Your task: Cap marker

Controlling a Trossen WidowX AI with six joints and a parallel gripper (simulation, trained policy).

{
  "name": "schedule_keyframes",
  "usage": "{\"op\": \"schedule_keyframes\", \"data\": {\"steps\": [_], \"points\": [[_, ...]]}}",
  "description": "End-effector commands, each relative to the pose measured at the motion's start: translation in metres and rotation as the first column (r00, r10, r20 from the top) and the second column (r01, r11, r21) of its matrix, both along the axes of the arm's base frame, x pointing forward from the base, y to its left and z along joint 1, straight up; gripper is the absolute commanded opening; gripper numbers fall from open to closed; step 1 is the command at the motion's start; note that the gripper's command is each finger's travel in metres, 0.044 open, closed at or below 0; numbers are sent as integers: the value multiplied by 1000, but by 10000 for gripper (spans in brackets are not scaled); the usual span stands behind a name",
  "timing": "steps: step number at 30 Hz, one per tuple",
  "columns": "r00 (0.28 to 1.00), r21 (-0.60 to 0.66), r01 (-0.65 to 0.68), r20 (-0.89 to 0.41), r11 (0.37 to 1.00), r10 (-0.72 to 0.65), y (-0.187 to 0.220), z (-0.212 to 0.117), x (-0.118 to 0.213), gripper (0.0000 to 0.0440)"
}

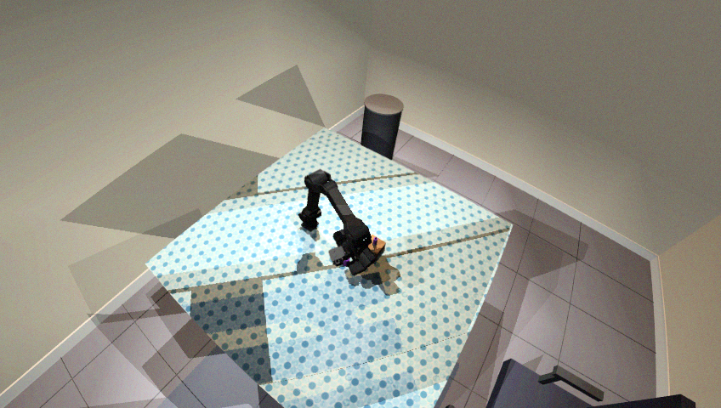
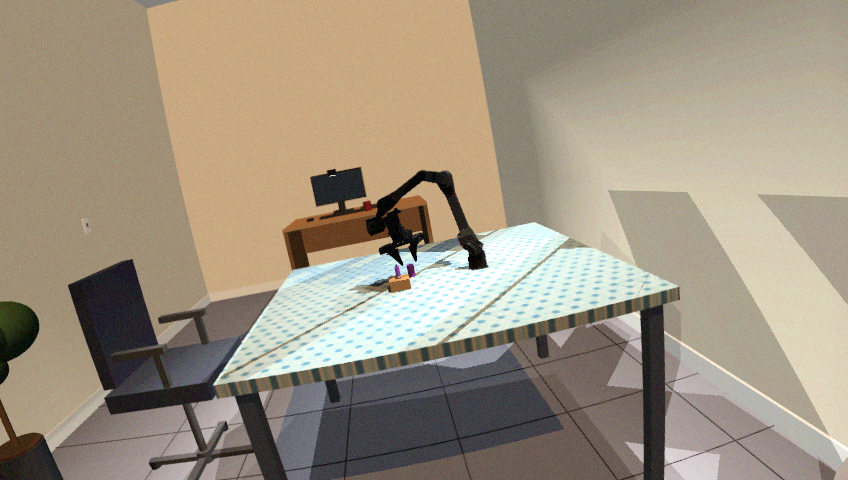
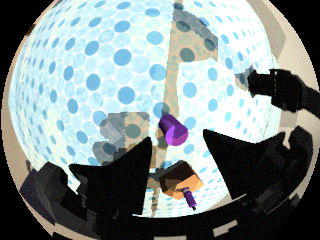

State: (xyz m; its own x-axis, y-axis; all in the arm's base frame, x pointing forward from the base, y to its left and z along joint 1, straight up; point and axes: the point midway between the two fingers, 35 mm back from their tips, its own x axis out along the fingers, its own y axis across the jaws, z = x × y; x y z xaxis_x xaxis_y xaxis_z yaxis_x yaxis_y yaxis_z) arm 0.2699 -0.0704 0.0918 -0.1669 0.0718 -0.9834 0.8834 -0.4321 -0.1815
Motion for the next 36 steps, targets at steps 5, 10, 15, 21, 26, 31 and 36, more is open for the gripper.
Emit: {"op": "schedule_keyframes", "data": {"steps": [5, 10, 15, 21, 26, 31, 36], "points": [[999, 24, -43, -28, 999, 43, 4, -21, -5, 273], [997, 30, -70, -37, 997, 71, 5, -32, -8, 260], [994, 24, -98, -37, 995, 99, 5, -39, -9, 242], [992, 4, -125, -21, 992, 125, 3, -35, -8, 119], [989, -25, -145, 23, 989, 146, 1, -23, 0, 71], [983, -55, -165, 67, 985, 169, 0, -8, 9, 80], [976, -73, -184, 106, 980, 191, 3, 10, 17, 80]]}}
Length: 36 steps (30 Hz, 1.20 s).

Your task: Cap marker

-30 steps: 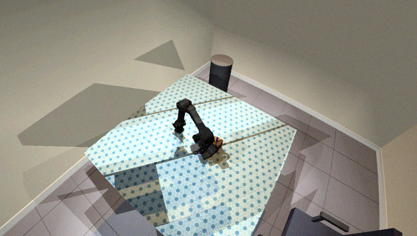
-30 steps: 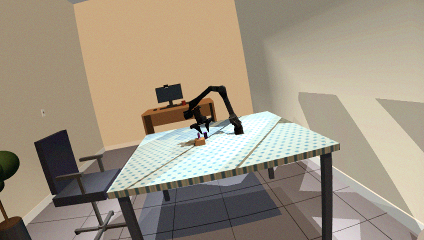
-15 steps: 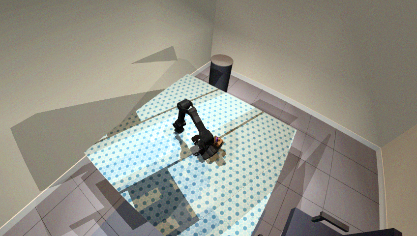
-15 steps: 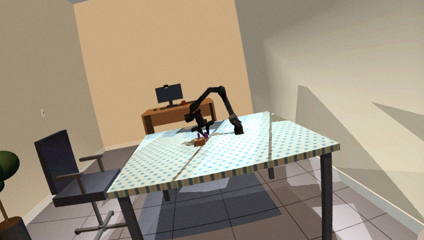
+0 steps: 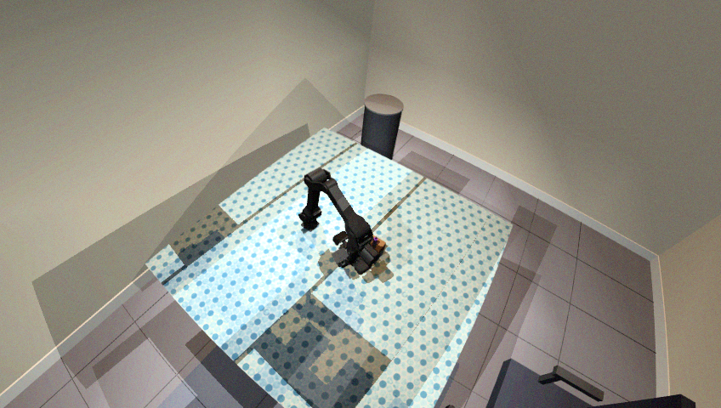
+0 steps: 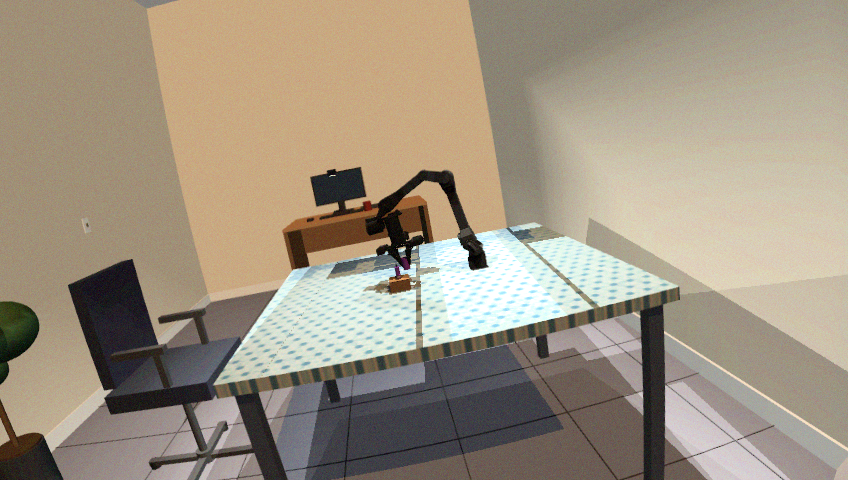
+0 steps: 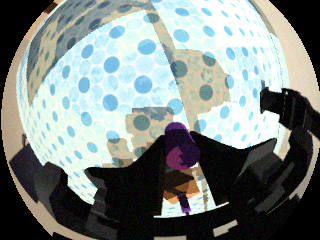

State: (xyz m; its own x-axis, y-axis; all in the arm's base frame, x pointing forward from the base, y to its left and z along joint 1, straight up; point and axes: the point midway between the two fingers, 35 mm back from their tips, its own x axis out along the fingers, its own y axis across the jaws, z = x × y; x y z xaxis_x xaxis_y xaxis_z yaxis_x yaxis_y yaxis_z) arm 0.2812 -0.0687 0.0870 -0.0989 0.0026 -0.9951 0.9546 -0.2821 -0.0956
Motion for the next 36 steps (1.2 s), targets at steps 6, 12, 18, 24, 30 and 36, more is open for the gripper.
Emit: {"op": "schedule_keyframes", "data": {"steps": [6, 12, 18, 24, 30, 36], "points": [[996, -17, -40, 75, 999, 41, 13, 33, 14, 81], [994, -9, -53, 98, 999, 54, 32, 47, 21, 75], [991, -1, -64, 114, 998, 64, 53, 58, 27, 67], [990, 8, -76, 122, 997, 74, 75, 68, 32, 58], [989, 15, -90, 119, 996, 88, 100, 73, 35, 49], [989, 20, -104, 109, 994, 101, 123, 77, 37, 38]]}}
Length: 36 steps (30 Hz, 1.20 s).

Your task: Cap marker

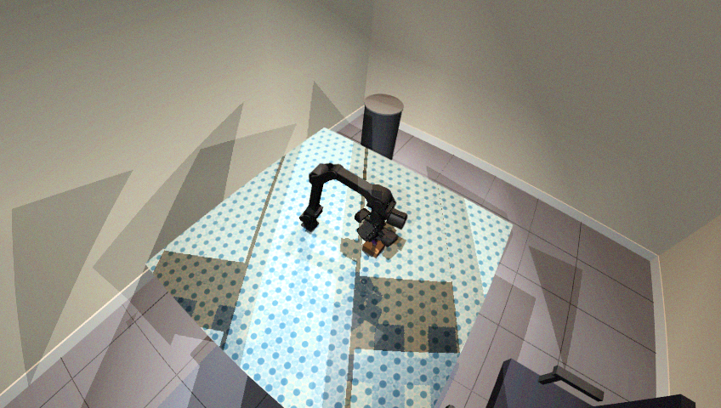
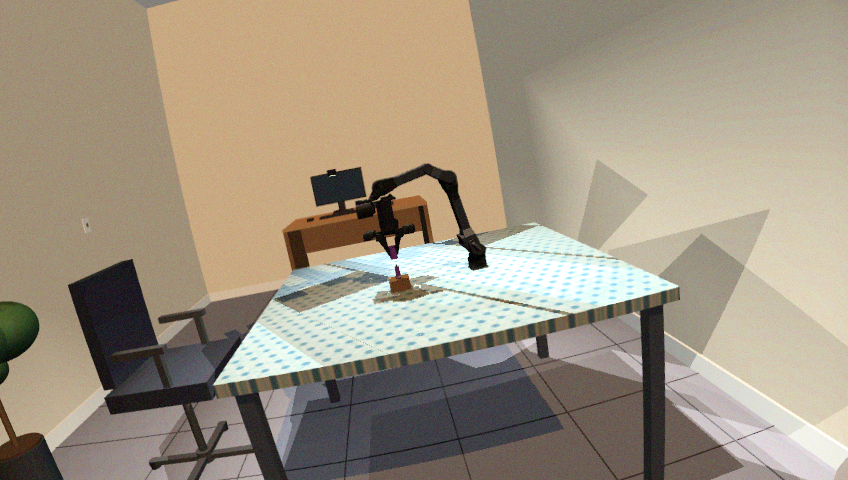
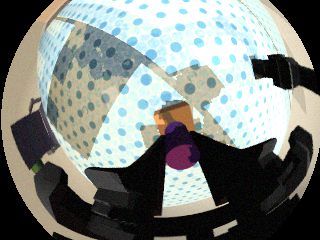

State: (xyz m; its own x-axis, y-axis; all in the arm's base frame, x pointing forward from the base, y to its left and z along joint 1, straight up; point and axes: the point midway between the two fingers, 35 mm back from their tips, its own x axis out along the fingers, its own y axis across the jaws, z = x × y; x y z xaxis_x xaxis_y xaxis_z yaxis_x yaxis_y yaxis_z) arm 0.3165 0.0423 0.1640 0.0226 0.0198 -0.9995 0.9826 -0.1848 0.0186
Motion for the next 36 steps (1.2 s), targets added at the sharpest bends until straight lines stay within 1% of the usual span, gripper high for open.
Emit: {"op": "schedule_keyframes", "data": {"steps": [1, 10, 23, 36], "points": [[1000, 4, -5, -17, 1000, 6, 15, 0, 1, 36], [999, 0, -12, -43, 1000, 12, 32, -2, 1, 21], [996, -13, -4, -84, 1000, 3, 31, -21, 1, 4], [991, -5, -31, -131, 1000, 30, 30, -53, -2, 0]]}}
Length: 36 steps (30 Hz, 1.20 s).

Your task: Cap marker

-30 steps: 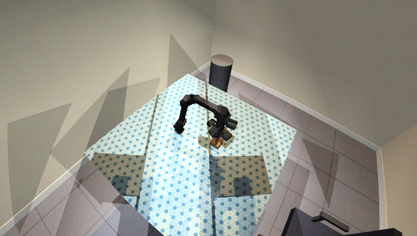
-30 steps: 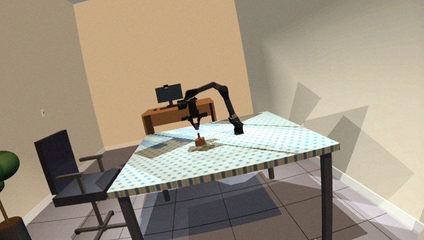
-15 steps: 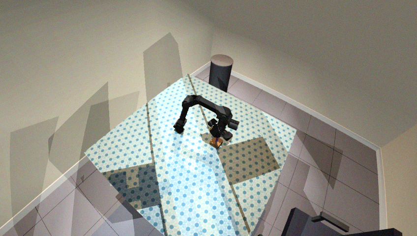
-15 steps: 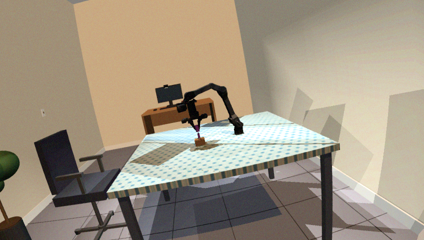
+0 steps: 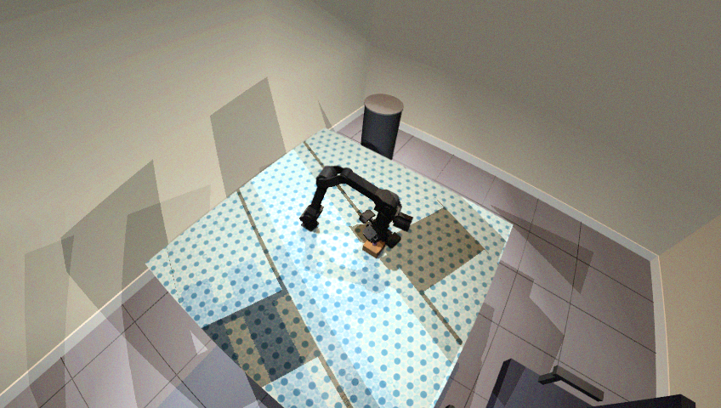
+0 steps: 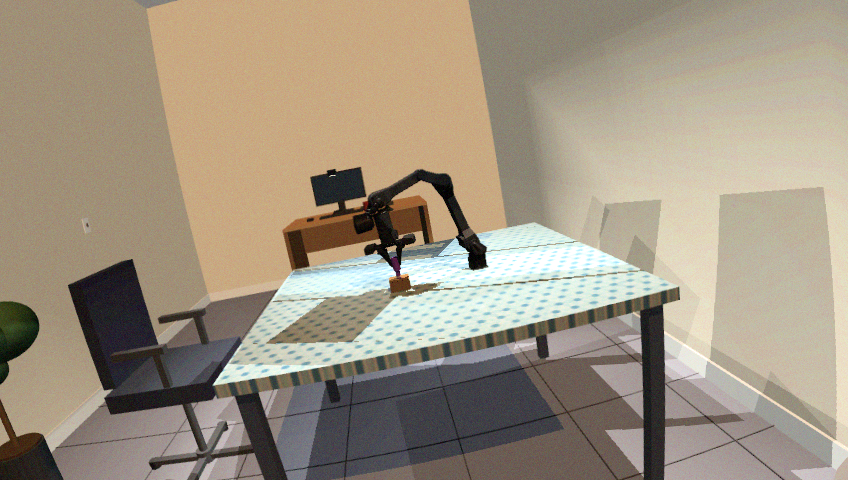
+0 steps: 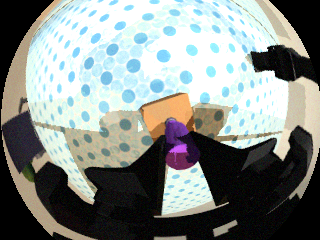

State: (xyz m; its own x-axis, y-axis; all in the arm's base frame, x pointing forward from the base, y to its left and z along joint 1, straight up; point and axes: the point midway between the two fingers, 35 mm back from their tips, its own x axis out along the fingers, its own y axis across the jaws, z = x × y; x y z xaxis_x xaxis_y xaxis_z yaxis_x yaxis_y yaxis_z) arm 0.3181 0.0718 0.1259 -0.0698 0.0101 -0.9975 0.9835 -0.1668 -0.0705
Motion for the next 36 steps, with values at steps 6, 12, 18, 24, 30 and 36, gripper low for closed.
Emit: {"op": "schedule_keyframes", "data": {"steps": [6, 12, 18, 24, 30, 36], "points": [[998, 5, -35, -50, 999, 36, 0, -29, -5, 1], [997, -8, -50, -66, 999, 50, -2, -39, -8, 159], [994, -4, -54, -94, 999, 54, -2, -40, -16, 210], [993, 5, -58, -105, 998, 58, -3, -39, -22, 313], [995, 13, -61, -74, 998, 62, -2, -35, -21, 440], [998, 19, -59, -19, 998, 59, -2, -22, -17, 440]]}}
